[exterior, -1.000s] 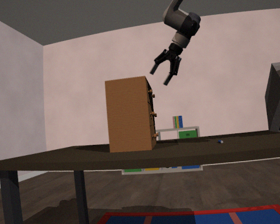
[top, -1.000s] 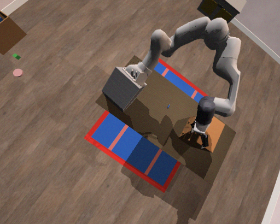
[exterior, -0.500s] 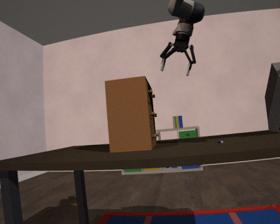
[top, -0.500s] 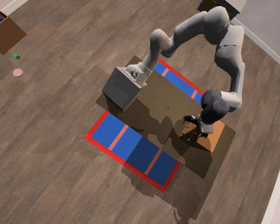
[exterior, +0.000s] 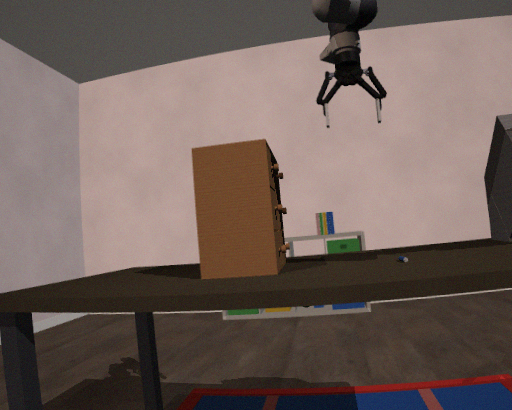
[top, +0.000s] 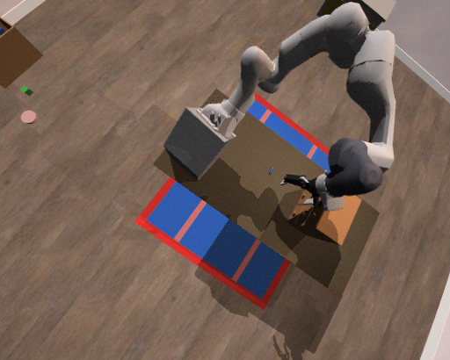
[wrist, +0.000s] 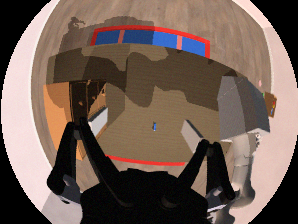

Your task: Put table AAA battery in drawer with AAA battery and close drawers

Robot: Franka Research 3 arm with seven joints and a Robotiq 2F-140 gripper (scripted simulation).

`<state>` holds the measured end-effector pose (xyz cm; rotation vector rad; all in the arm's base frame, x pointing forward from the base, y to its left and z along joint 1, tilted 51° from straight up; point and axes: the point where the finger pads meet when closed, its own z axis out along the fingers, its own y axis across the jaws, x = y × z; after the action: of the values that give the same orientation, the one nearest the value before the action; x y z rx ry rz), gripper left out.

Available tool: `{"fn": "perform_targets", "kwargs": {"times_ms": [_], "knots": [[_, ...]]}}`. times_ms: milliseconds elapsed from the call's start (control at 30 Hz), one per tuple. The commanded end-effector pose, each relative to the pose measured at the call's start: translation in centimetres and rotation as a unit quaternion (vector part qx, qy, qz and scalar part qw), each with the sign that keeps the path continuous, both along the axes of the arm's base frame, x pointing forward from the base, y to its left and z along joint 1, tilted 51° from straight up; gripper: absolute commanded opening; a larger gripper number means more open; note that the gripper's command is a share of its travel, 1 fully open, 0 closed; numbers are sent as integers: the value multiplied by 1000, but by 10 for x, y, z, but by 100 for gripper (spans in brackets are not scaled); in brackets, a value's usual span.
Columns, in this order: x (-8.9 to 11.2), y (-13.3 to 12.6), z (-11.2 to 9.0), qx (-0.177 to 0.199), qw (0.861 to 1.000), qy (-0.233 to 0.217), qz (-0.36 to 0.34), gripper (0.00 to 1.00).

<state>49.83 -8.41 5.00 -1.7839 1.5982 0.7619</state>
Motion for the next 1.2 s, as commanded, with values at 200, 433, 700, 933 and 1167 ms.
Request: {"fn": "perform_targets", "kwargs": {"times_ms": [200,433,700,933,1167], "knots": [[-9,6,4,10,999,-7,31,100],[-9,6,4,10,999,-7,31,100],[-9,6,4,10,999,-7,31,100],[-9,7,4,10,1000,-5,27,100],[-9,7,4,10,1000,-2,25,100]]}}
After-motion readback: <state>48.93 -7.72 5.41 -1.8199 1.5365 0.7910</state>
